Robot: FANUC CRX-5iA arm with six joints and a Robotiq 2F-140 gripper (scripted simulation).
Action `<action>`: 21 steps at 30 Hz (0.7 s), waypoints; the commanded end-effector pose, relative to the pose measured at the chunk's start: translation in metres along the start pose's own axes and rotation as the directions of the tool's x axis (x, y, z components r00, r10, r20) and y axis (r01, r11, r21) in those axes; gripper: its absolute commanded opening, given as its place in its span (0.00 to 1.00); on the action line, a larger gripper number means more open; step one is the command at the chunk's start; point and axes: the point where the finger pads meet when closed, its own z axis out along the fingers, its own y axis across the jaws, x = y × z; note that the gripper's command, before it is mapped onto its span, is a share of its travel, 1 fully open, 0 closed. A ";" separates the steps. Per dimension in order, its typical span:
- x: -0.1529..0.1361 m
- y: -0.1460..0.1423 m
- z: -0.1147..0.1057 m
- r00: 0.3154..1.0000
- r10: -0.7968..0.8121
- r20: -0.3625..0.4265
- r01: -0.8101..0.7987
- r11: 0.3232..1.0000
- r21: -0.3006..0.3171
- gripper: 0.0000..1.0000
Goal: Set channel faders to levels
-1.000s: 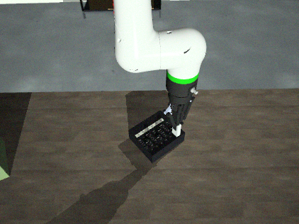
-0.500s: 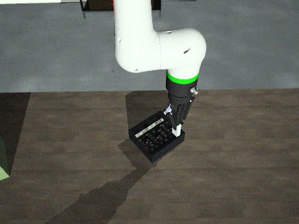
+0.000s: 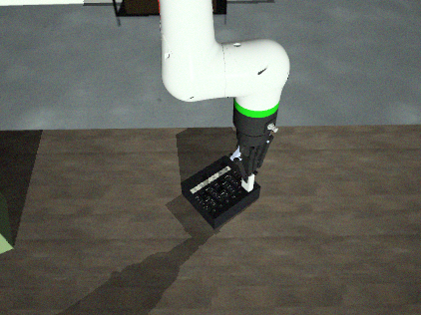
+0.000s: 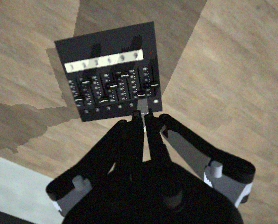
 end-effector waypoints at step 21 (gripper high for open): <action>0.008 0.000 0.000 1.000 0.000 0.000 0.000 1.000 0.000 0.00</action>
